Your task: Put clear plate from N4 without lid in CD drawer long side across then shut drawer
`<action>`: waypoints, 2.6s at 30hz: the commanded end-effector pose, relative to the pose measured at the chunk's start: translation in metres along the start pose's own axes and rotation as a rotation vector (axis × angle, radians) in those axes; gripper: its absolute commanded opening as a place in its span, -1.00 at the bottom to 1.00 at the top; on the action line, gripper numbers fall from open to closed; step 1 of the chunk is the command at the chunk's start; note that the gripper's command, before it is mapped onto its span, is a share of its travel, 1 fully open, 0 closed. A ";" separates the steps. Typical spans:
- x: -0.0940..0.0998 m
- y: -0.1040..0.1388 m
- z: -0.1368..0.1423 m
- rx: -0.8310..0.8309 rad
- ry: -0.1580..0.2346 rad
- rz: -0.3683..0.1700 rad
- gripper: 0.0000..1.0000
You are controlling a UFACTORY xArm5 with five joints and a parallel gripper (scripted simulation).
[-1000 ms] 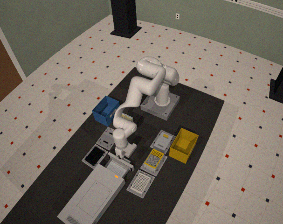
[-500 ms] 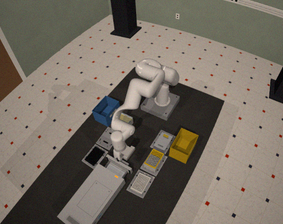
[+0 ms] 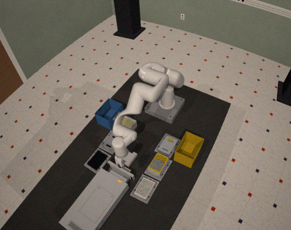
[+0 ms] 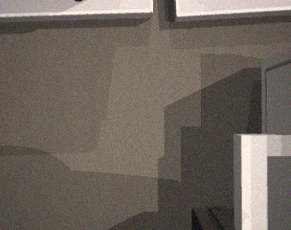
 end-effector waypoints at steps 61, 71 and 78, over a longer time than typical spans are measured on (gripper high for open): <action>0.003 0.000 0.025 0.000 0.006 -0.012 -1.00; 0.002 0.000 0.009 0.000 0.005 -0.012 -1.00; 0.002 -0.001 0.001 0.000 0.005 -0.012 -1.00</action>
Point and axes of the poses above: the point where the finger pads meet when closed, its own x axis back along the fingers, its own z axis across the jaws, y = z × x, the point moved 6 cm from there along x, back along the fingers, and after that the axes turned 2 degrees about x, right-handed, at the moved point
